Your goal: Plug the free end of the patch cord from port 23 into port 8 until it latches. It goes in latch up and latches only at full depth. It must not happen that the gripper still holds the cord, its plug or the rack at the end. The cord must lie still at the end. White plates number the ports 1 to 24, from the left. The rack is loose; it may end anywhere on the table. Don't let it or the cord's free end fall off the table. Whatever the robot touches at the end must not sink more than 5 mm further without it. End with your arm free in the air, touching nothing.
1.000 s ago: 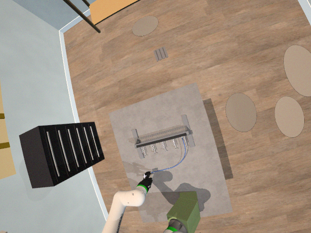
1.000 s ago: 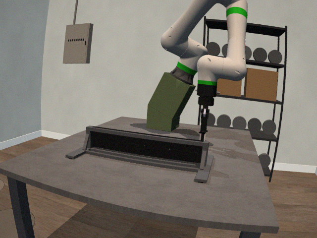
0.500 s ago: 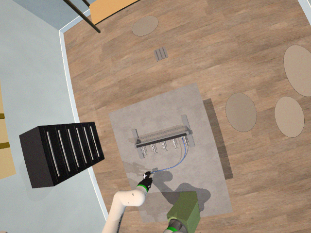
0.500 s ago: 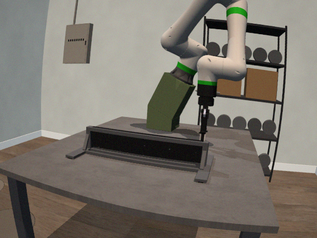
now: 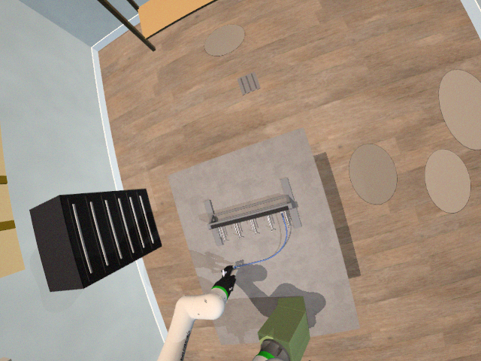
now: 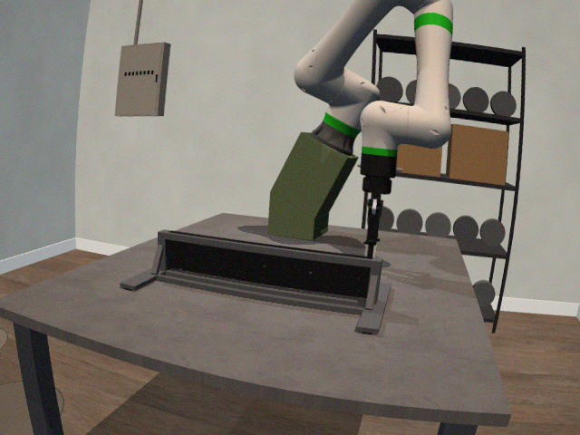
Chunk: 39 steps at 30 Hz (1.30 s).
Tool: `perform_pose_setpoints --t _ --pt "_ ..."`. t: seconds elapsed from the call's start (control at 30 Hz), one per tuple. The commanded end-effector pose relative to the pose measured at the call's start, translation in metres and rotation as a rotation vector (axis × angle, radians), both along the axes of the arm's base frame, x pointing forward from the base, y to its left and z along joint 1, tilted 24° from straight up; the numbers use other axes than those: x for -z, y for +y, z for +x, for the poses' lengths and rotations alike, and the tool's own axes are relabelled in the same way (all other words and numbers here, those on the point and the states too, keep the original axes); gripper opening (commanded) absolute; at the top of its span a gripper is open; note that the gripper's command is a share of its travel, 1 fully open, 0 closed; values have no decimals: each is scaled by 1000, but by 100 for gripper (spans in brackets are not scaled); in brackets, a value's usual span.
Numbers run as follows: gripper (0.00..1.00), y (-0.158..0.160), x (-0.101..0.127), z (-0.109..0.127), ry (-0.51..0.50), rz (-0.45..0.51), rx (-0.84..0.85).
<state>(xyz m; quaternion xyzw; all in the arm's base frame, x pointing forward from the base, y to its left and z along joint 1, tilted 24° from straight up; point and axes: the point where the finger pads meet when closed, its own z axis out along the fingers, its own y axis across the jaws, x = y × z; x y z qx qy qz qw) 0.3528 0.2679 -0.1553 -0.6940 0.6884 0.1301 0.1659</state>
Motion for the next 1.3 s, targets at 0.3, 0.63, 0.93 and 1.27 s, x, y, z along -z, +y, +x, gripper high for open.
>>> perform_pose_setpoints --t 0.3,0.63,0.93,1.27 --pt "22 0 0 0 0 0 0" --pt "0 0 0 0 0 0 0" --pt "0 0 0 0 0 0 0" --pt "0 0 0 0 0 0 0"
